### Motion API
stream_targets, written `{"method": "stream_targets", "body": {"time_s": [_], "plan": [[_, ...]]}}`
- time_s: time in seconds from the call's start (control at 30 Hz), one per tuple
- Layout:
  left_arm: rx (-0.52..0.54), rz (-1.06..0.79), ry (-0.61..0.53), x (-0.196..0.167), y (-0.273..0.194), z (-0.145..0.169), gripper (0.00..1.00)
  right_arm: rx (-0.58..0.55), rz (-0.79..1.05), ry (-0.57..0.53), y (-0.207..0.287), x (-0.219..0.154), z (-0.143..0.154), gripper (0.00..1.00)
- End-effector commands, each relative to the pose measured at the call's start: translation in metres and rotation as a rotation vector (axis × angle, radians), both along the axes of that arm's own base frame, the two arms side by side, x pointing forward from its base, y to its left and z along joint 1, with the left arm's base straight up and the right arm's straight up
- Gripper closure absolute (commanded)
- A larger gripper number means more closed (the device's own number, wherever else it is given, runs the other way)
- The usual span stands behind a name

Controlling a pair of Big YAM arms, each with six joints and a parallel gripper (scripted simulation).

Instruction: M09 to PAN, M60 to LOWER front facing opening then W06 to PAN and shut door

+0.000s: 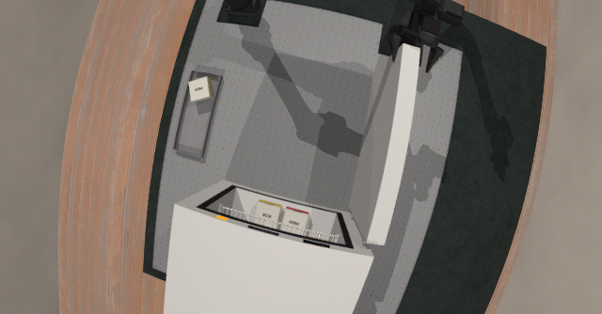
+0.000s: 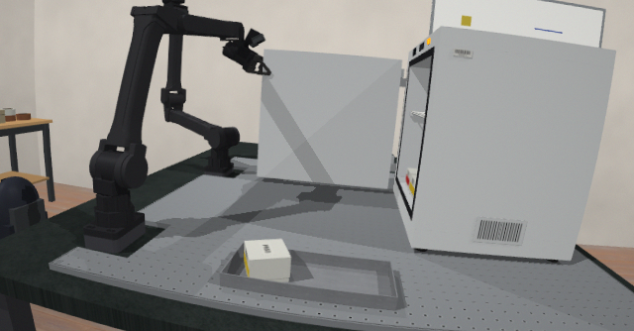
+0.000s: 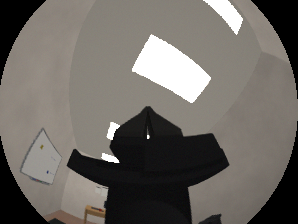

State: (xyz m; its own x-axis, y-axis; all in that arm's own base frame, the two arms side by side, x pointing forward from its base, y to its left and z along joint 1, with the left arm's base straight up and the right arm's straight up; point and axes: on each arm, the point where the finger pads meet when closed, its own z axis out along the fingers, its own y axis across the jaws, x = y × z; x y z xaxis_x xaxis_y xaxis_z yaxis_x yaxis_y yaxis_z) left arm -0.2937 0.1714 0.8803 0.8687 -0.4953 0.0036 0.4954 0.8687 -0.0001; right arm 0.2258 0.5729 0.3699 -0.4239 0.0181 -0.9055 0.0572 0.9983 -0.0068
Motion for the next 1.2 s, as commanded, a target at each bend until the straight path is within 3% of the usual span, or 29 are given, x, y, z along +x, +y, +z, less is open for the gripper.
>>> {"method": "stream_targets", "body": {"time_s": [0.0, 1.17], "plan": [[0.017, -0.011, 0.028, 0.014, -0.008, 0.004, 1.0, 0.051, -0.004, -0.008, 0.003, 0.0, 0.021, 0.0], [0.017, -0.011, 0.028, 0.014, -0.008, 0.004, 1.0, 0.057, -0.011, -0.009, 0.017, -0.006, 0.019, 0.0]]}}
